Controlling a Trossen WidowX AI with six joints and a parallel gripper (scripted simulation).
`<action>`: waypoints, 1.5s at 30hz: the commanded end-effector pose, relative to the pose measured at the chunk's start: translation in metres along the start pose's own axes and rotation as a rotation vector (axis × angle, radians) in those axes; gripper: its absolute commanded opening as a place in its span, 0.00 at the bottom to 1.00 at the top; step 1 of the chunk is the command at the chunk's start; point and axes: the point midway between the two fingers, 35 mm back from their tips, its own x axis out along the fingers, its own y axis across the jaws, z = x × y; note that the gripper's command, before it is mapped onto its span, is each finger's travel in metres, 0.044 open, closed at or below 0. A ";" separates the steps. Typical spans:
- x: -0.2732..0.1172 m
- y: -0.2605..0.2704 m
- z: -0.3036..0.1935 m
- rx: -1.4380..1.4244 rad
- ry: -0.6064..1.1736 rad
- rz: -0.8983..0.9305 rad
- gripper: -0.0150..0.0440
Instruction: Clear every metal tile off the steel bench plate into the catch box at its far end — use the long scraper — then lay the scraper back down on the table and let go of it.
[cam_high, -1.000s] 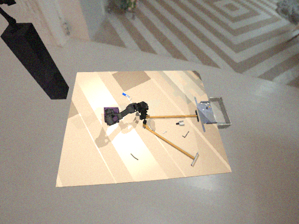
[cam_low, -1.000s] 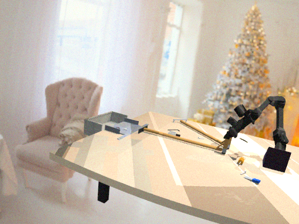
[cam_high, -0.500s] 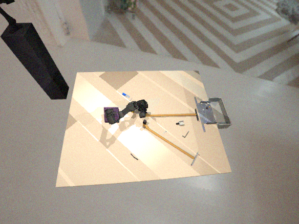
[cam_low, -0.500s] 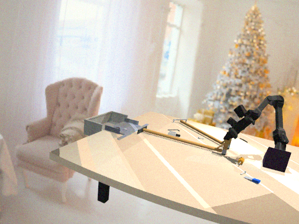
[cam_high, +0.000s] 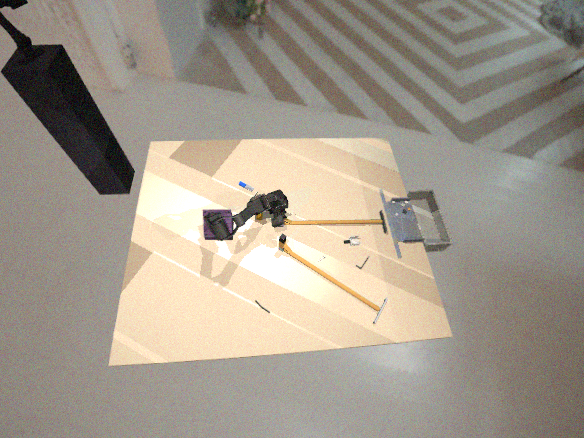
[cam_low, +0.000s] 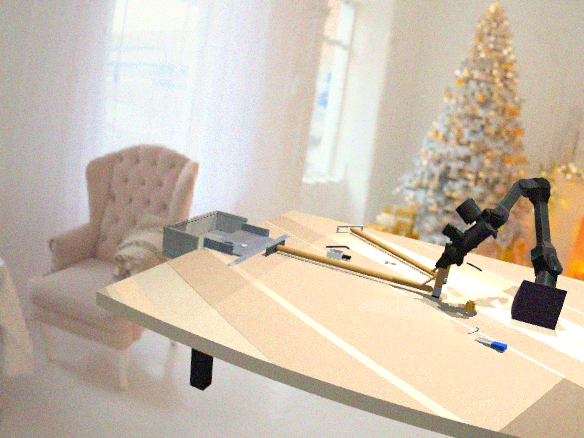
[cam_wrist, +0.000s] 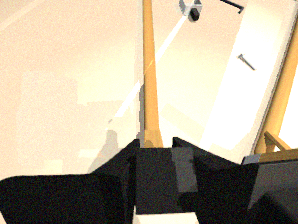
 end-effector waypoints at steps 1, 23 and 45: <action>-0.002 0.008 0.001 -0.006 -0.007 0.006 0.25; -0.005 0.033 -0.003 -0.008 -0.010 0.006 0.25; 0.004 0.047 0.011 -0.019 -0.009 0.018 0.25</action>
